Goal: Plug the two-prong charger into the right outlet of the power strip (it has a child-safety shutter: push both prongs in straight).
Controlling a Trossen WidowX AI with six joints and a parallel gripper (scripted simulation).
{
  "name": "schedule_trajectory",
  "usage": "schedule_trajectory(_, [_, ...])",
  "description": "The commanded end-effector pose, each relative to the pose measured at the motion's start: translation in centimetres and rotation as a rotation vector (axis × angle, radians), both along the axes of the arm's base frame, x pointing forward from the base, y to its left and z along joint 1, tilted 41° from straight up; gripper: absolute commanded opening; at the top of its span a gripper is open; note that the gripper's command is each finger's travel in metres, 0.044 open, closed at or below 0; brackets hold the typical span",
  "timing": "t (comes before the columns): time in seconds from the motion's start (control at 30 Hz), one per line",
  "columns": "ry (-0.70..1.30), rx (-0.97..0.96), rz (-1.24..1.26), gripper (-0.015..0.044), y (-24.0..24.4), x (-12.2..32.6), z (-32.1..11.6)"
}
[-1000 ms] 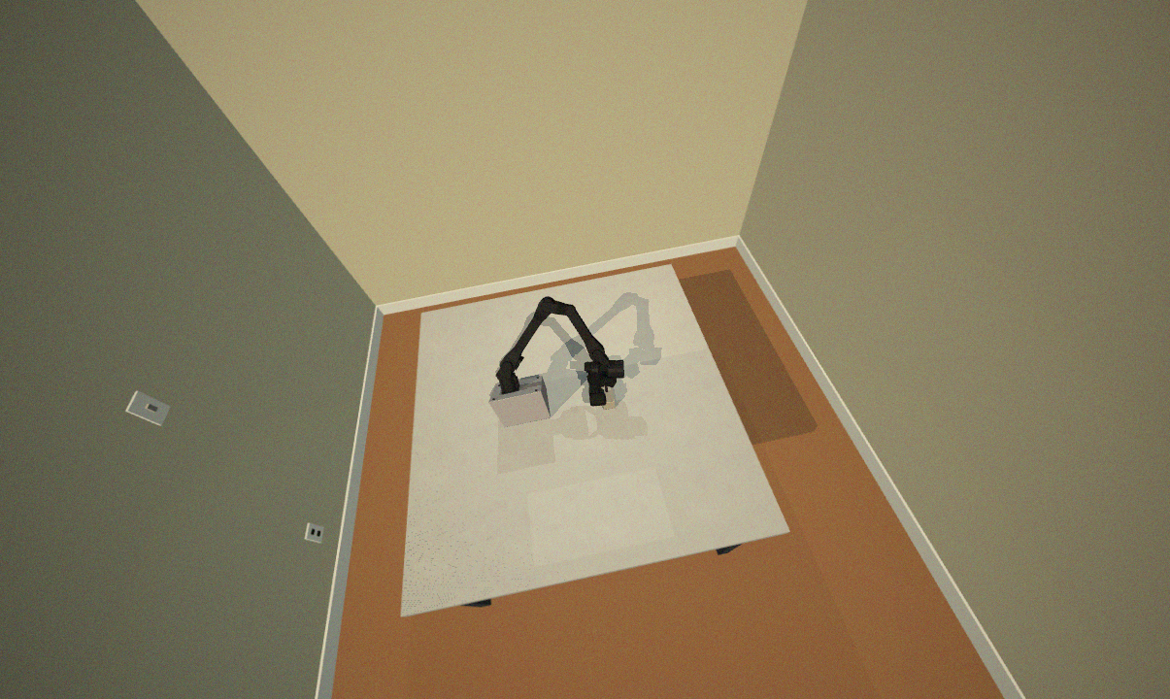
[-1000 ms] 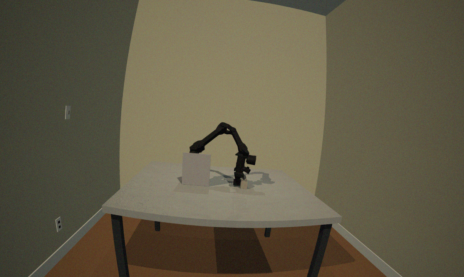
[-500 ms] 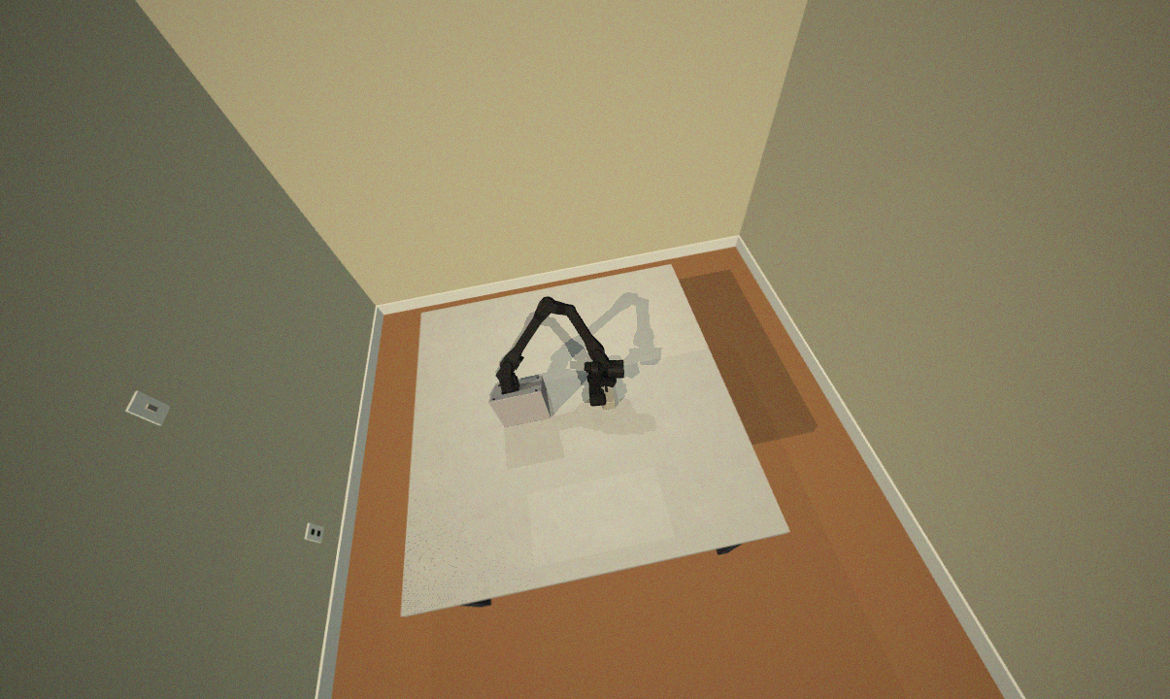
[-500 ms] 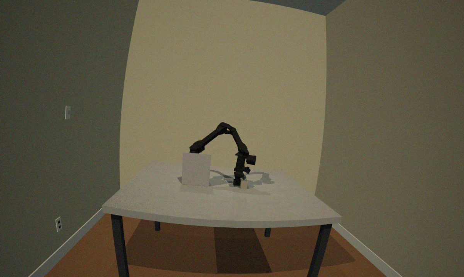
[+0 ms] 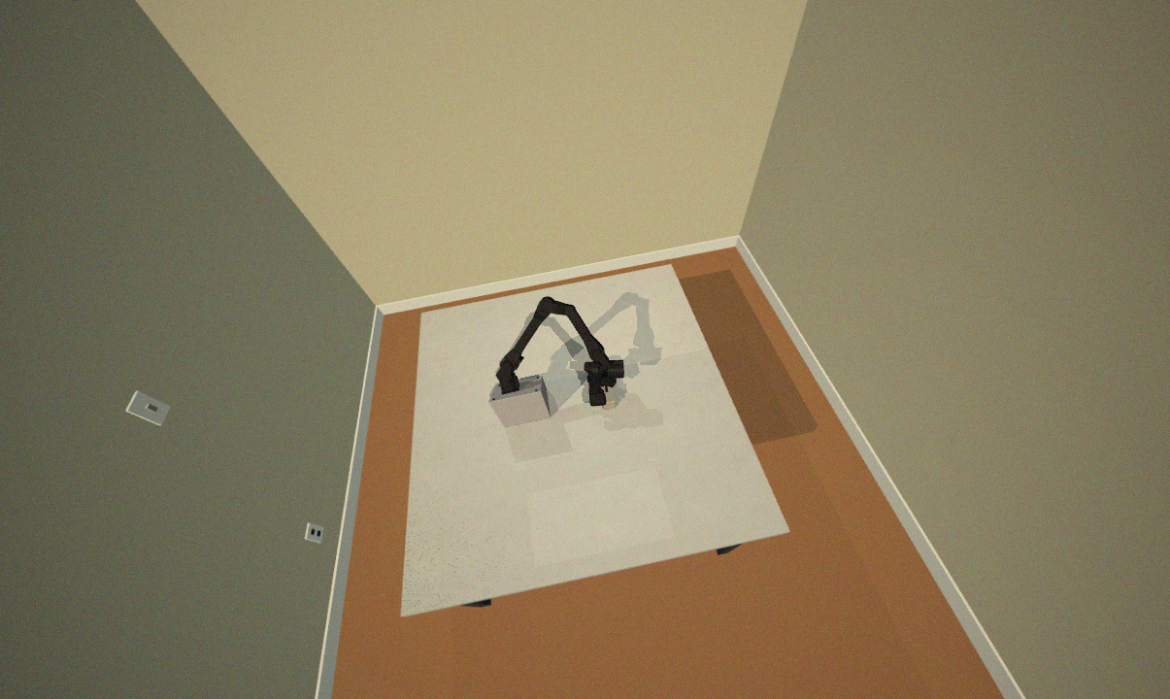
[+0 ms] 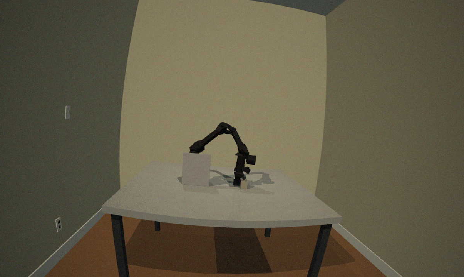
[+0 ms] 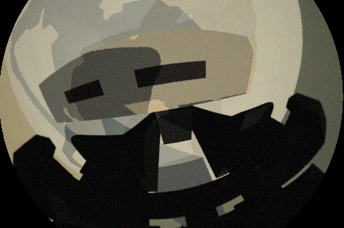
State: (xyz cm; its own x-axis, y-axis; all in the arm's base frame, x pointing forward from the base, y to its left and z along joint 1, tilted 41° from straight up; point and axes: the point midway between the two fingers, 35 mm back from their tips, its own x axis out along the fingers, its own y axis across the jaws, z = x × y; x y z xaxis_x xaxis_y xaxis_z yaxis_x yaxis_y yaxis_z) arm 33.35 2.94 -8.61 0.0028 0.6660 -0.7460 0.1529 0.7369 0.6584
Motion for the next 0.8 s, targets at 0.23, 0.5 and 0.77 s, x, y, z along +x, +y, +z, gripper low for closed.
schedule_trajectory(0.23, [-0.003, -0.001, 0.000, 0.0052, -0.02, 0.09, 0.02])
schedule_trajectory(0.5, [-0.003, -0.001, 0.000, 0.0262, -0.02, 0.09, 0.02])
schedule_trajectory(0.77, [-0.003, -0.001, 0.000, 0.0440, -0.02, 0.07, 0.02])
